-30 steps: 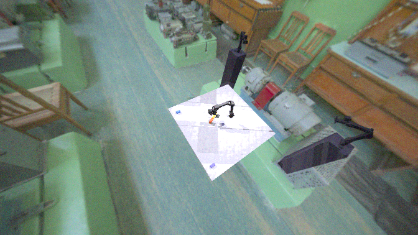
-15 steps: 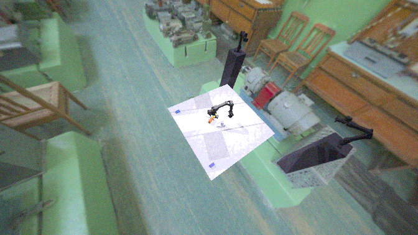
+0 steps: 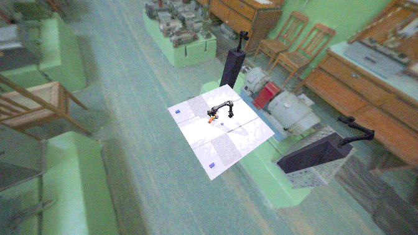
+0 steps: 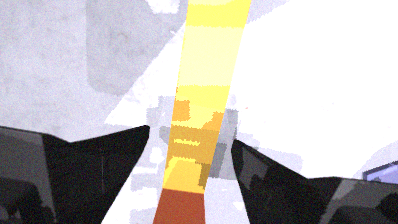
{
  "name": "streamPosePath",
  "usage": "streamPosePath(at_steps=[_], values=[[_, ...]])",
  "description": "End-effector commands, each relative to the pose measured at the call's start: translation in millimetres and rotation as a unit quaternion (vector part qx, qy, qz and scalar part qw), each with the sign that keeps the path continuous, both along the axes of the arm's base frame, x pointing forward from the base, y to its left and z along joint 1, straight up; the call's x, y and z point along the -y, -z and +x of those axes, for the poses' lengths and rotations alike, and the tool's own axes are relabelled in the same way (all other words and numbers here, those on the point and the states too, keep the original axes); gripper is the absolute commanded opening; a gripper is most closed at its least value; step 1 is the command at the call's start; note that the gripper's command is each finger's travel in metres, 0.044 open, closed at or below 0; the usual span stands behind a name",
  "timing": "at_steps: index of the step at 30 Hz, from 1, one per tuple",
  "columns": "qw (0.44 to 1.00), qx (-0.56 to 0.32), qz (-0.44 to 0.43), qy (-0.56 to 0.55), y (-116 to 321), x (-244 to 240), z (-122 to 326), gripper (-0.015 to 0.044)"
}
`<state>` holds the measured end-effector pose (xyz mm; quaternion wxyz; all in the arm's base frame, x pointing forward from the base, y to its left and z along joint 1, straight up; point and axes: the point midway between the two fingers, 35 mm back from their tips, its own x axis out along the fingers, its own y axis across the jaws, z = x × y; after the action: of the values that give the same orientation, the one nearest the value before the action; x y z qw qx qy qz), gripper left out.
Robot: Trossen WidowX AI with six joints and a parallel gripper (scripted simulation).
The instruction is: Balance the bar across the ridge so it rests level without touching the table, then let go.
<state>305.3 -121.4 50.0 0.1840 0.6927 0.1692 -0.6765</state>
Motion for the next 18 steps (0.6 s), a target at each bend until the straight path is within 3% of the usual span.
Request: streamPosePath(at_steps=[1,8,14,18], values=[[1.000,-0.001,0.002,0.002,1.5,-0.5,-0.3,0.0315],[1.000,-0.001,0.002,0.002,1.5,-0.5,-0.3,0.0315],[1.000,-0.001,0.000,0.000,0.8,-0.2,-0.4,0.0157],[1.000,-0.001,0.000,0.000,0.8,-0.2,-0.4,0.0131]])
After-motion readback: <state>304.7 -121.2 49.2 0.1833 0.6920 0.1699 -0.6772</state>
